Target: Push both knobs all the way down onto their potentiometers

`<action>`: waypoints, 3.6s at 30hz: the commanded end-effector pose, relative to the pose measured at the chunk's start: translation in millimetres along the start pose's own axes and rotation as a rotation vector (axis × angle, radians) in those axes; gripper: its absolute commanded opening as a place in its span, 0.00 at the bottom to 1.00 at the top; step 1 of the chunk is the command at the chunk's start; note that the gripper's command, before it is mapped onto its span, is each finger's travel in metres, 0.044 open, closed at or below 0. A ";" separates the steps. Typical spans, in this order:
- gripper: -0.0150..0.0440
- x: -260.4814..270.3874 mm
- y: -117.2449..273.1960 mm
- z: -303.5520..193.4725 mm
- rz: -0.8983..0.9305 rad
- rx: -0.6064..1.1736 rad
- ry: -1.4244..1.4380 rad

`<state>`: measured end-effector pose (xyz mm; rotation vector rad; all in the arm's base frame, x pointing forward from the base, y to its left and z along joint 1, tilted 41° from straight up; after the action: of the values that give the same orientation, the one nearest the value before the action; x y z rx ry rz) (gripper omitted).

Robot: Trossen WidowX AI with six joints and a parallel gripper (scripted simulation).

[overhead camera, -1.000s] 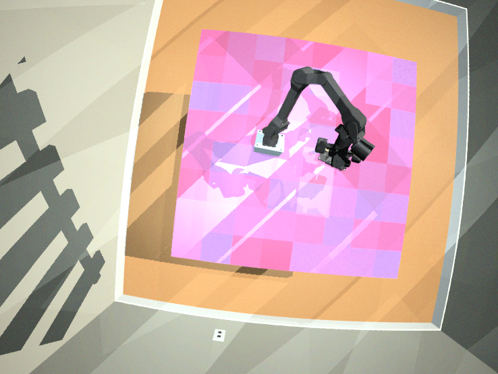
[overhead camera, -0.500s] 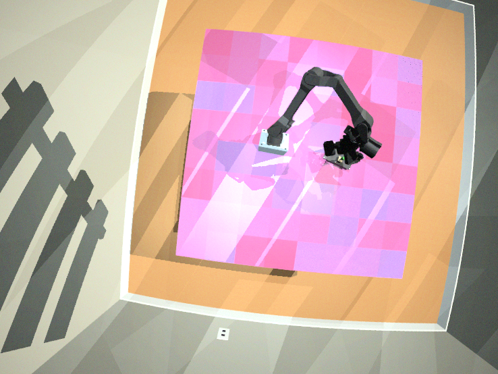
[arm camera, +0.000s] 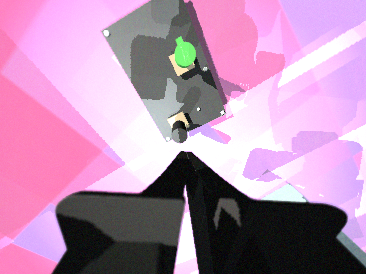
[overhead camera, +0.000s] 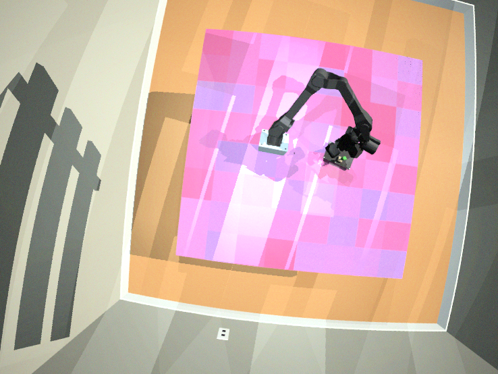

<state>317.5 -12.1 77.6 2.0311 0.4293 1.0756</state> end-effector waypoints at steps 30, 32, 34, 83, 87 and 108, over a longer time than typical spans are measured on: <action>0.25 3.0 -47.4 -3.9 0.010 0.019 0.049; 0.25 2.9 -46.4 -3.9 0.010 0.019 0.049; 0.25 3.0 -46.6 -3.9 0.010 0.019 0.049; 0.25 3.1 -55.8 -4.2 0.011 0.019 0.049; 0.25 3.1 -55.8 -4.2 0.011 0.019 0.049; 0.25 3.2 -63.0 -4.4 0.011 0.020 0.049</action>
<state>318.7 26.1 36.5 2.0269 0.4505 1.1286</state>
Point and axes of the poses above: the point midway between the two fingers, 35 mm back from their tips, its own y axis back along the fingers, its own x axis across the jaws, z = x × y, the point moved 2 cm from there along y, back along the fingers, and after that the axes turned 10 degrees about y, right-handed, at the moved point
